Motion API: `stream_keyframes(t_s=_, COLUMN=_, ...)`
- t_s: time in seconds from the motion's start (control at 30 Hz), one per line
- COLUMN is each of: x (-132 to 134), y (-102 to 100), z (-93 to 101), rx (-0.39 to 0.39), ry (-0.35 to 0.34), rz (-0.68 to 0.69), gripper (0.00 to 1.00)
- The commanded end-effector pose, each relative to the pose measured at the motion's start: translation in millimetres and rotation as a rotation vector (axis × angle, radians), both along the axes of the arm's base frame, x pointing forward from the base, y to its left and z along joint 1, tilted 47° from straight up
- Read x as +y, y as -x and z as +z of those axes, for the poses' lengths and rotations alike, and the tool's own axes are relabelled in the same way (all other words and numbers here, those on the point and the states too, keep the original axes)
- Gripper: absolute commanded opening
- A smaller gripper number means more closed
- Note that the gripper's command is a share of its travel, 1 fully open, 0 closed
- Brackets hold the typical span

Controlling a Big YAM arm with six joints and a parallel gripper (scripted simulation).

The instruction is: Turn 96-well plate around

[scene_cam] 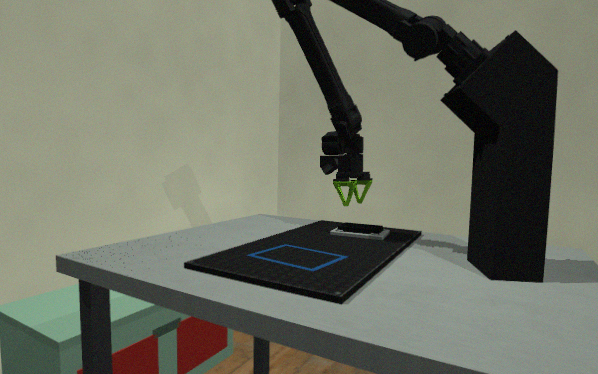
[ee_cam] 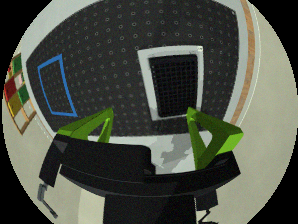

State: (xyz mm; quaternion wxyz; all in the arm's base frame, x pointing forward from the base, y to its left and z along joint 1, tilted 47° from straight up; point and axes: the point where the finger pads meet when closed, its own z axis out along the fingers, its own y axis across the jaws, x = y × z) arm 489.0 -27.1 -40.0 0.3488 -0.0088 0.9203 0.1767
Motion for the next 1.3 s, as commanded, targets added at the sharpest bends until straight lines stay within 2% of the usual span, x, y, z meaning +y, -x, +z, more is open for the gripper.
stream_keyframes(t_s=0.0, x=-25, y=-6, z=-8.5, rx=-0.048, ry=0.068, rz=0.042, gripper=1.0)
stream_keyframes(t_s=0.1, x=-39, y=-6, z=-15.4, rx=-0.059, ry=0.082, rz=0.058, gripper=1.0)
stream_keyframes(t_s=0.17, x=-48, y=-7, z=-19.6, rx=-0.092, ry=0.117, rz=0.094, gripper=1.0)
stream_keyframes(t_s=0.23, x=-56, y=-6, z=-24.3, rx=-0.088, ry=0.116, rz=0.094, gripper=1.0)
stream_keyframes(t_s=0.37, x=-56, y=-5, z=-25.4, rx=-0.081, ry=0.114, rz=0.093, gripper=1.0)
stream_keyframes(t_s=0.4, x=-42, y=-13, z=-10.2, rx=-0.112, ry=0.125, rz=0.125, gripper=1.0)
stream_keyframes(t_s=0.43, x=-42, y=-14, z=-9.0, rx=-0.115, ry=0.126, rz=0.125, gripper=1.0)
stream_keyframes(t_s=0.53, x=-41, y=-13, z=-11.4, rx=-0.11, ry=0.124, rz=0.125, gripper=1.0)
stream_keyframes(t_s=0.63, x=-54, y=-11, z=-11.5, rx=-0.108, ry=0.126, rz=0.1, gripper=1.0)
stream_keyframes(t_s=1.27, x=-53, y=-11, z=-11.5, rx=-0.107, ry=0.125, rz=0.101, gripper=1.0)
